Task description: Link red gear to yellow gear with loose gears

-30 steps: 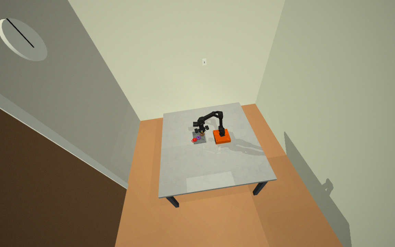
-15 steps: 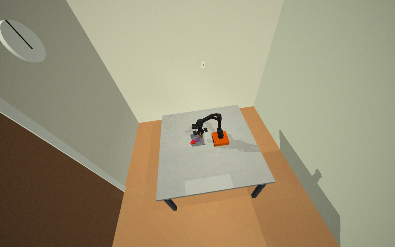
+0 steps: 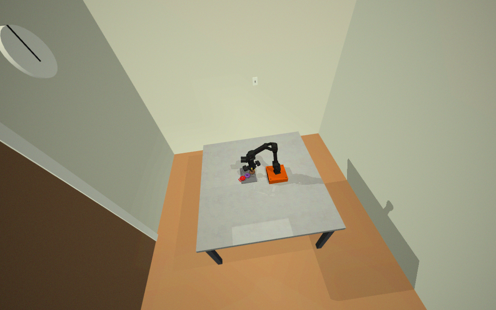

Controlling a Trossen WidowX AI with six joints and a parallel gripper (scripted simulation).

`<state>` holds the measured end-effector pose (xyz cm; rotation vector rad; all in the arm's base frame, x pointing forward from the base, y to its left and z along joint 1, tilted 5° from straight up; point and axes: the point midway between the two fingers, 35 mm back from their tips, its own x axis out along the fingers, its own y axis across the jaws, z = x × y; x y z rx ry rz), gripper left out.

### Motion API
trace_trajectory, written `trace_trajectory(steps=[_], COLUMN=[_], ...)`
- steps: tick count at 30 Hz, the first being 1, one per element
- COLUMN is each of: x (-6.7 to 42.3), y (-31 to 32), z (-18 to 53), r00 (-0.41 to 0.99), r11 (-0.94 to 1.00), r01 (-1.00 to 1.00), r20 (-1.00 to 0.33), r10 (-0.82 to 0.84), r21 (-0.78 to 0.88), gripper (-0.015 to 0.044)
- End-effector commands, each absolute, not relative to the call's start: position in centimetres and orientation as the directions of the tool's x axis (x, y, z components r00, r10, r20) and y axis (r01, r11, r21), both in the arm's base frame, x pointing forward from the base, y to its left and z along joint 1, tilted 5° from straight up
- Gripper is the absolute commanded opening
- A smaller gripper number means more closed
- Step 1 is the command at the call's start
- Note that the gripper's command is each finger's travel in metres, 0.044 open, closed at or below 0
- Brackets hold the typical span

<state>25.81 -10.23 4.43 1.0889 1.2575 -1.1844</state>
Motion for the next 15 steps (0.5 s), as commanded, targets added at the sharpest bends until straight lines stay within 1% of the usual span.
trace_trajectory(steps=[1,6,15], x=[25.6,25.7,25.5], y=[-10.3,-10.3,-10.3], z=[3.7,3.0,1.6], r00=[-0.048,-0.048,-0.048], r11=[0.102,0.056,-0.089], r01=[0.993,0.997,0.995], r20=[-0.998,-0.998,-0.998], r10=[-0.041,-0.041,-0.041], r21=[-0.052,-0.050,-0.044], gripper=[0.0000,0.0000,0.0000])
